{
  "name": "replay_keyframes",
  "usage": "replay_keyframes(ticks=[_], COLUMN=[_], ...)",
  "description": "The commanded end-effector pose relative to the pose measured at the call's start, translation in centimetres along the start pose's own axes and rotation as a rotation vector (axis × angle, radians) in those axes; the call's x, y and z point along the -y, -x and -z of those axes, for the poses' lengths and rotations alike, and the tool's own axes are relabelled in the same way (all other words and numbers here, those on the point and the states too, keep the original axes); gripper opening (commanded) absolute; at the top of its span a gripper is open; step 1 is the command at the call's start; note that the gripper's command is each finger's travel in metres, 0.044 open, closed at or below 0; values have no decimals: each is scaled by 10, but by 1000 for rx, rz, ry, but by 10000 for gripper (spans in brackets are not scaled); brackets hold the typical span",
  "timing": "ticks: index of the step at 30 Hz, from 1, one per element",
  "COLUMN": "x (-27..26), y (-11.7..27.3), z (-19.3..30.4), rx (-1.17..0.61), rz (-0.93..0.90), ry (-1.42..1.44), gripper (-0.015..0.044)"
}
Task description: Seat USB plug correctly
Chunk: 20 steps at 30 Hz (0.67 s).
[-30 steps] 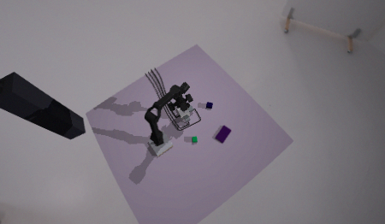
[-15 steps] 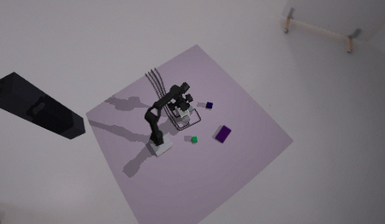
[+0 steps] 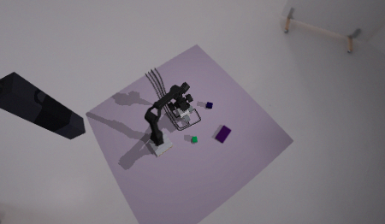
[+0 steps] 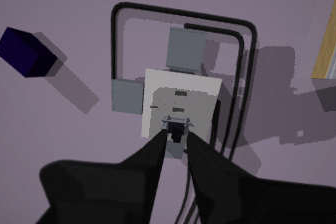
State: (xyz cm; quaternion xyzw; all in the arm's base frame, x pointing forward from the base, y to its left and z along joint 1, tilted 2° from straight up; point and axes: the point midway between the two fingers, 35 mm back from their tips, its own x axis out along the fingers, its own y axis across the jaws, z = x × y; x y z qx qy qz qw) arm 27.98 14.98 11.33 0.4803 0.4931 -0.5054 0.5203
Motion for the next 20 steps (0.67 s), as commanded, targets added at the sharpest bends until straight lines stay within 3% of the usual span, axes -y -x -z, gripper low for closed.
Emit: replay_keyframes(ticks=[1, 20], x=[0, 0], y=[0, 11], z=[0, 0], rx=[0, 0], rz=[0, 0], ry=[0, 0], gripper=[95, 95])
